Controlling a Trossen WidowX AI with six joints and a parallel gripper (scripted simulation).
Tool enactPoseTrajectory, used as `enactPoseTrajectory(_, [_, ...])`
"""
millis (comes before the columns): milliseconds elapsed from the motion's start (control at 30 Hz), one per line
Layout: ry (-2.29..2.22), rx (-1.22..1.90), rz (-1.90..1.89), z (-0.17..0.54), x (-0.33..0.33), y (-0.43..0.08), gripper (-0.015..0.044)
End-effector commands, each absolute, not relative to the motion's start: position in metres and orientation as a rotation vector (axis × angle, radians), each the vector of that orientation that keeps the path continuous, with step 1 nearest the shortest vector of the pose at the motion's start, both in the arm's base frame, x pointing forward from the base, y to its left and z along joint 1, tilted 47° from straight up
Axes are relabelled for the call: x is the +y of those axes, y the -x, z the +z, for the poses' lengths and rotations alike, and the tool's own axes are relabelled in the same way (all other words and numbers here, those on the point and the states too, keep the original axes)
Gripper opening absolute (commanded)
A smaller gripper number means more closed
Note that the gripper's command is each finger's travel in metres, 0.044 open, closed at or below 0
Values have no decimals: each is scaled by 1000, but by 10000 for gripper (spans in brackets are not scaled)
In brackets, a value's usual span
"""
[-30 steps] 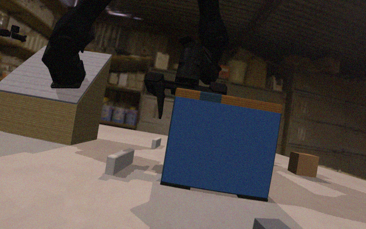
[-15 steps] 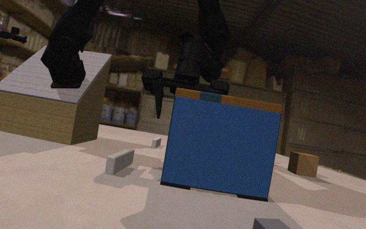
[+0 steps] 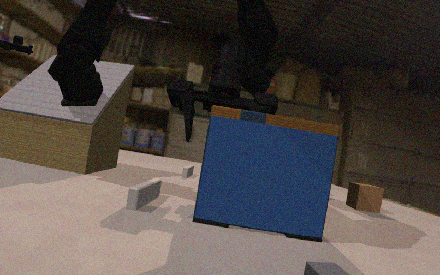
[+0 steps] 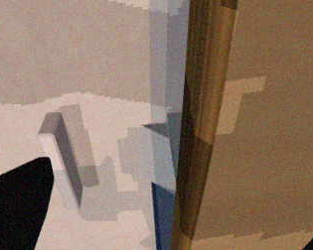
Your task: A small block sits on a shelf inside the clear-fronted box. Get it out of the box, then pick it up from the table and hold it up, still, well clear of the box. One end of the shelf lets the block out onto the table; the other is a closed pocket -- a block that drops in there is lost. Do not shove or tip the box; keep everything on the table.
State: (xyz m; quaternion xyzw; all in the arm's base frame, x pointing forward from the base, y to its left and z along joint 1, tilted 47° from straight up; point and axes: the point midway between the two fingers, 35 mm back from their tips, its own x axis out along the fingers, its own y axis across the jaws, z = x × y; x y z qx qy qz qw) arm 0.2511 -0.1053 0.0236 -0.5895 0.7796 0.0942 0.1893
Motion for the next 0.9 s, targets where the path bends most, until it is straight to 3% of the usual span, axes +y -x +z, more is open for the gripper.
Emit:
enactPoseTrajectory(0, [1658, 2182, 253, 31, -110, -251, 400])
enactPoseTrajectory(867, [1659, 2184, 252, 59, -135, -241, 400])
